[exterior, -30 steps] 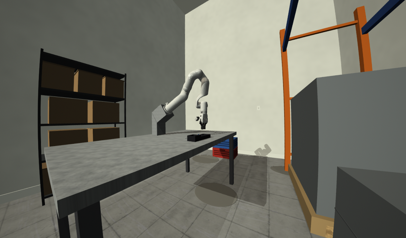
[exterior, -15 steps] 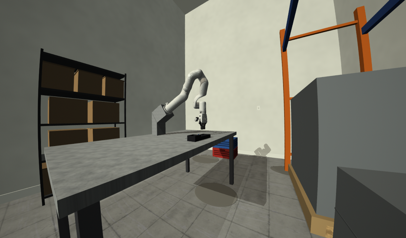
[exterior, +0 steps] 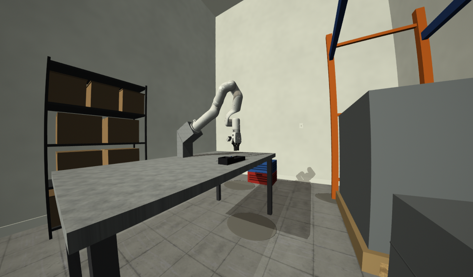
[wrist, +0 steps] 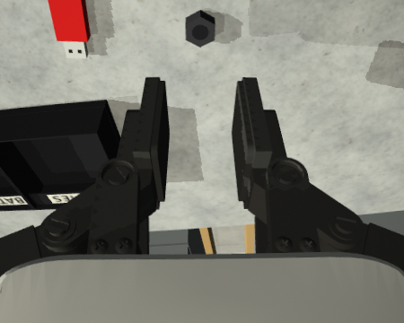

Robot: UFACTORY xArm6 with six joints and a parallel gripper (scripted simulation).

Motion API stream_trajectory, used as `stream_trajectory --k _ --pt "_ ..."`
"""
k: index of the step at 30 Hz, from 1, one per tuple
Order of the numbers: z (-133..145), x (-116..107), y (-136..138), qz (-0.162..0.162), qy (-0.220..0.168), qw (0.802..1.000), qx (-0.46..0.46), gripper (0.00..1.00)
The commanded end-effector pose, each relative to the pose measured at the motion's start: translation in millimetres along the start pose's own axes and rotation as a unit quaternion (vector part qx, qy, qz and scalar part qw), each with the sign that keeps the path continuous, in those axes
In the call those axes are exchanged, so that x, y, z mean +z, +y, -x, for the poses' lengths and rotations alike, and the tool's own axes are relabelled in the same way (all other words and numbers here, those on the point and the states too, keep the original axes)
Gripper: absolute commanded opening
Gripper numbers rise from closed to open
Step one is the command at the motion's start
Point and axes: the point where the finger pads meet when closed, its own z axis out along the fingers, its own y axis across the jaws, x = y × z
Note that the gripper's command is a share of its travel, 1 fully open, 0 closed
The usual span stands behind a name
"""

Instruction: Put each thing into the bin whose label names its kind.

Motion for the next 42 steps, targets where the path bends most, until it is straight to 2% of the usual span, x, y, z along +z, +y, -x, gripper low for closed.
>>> stream_trajectory --k 1,7,23,33,42 --pt "0 0 0 0.000 -0.001 1.000 0.000 0.30" --pt "0 0 0 0.000 -0.001 1.000 0.000 0.30" --pt "1 56 1 0.000 -0.001 1.000 0.000 0.30" --pt "2 56 1 0.000 -0.001 1.000 0.000 0.30" --pt "1 68 0 0.000 -0.001 1.000 0.000 0.30"
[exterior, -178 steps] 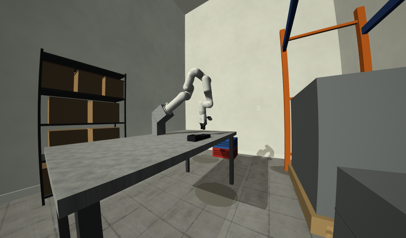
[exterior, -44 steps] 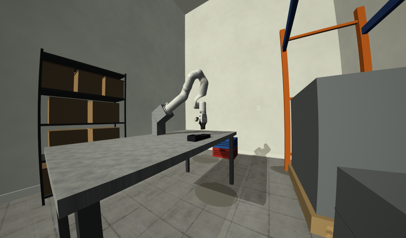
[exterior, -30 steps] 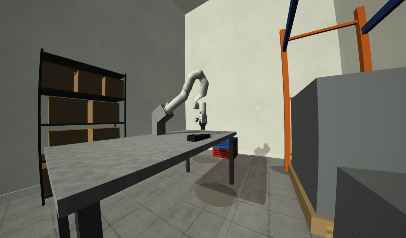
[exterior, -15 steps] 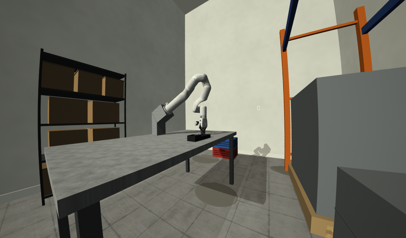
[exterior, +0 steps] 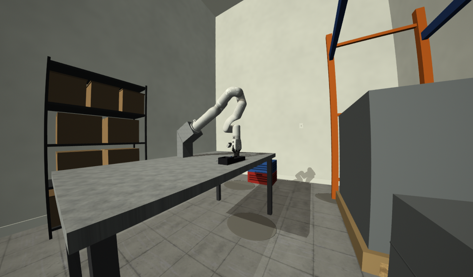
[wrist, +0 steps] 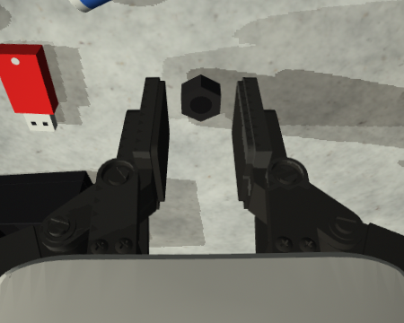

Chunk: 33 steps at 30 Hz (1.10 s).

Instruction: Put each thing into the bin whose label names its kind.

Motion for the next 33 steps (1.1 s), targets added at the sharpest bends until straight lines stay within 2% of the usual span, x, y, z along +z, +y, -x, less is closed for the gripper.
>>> stream_trajectory --k 1,15,16,33 --pt "0.1 5.4 0.0 0.002 -0.002 1.000 0.000 0.30" --pt "-0.4 5.4 0.0 0.002 -0.002 1.000 0.000 0.30" --pt "-0.4 5.4 0.0 0.002 -0.002 1.000 0.000 0.00" --pt "-0.3 5.4 0.0 0.002 -0.002 1.000 0.000 0.00"
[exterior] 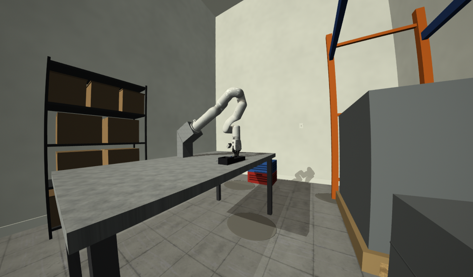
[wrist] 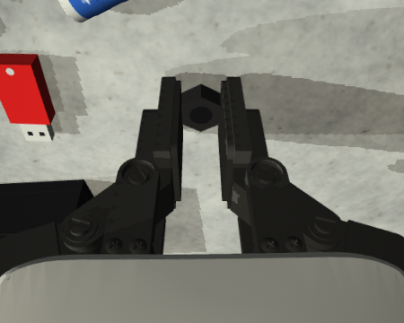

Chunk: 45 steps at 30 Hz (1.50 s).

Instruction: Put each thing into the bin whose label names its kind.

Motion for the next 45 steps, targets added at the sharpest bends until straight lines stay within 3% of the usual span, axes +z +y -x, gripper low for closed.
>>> stream_trajectory --k 1,14,34,45 --pt "0 0 0 0.000 0.000 1.000 0.000 0.00" --pt "0 0 0 0.000 0.000 1.000 0.000 0.00" --pt "0 -60 0 0.000 0.000 1.000 0.000 0.00" --pt "0 -60 0 0.000 0.000 1.000 0.000 0.00"
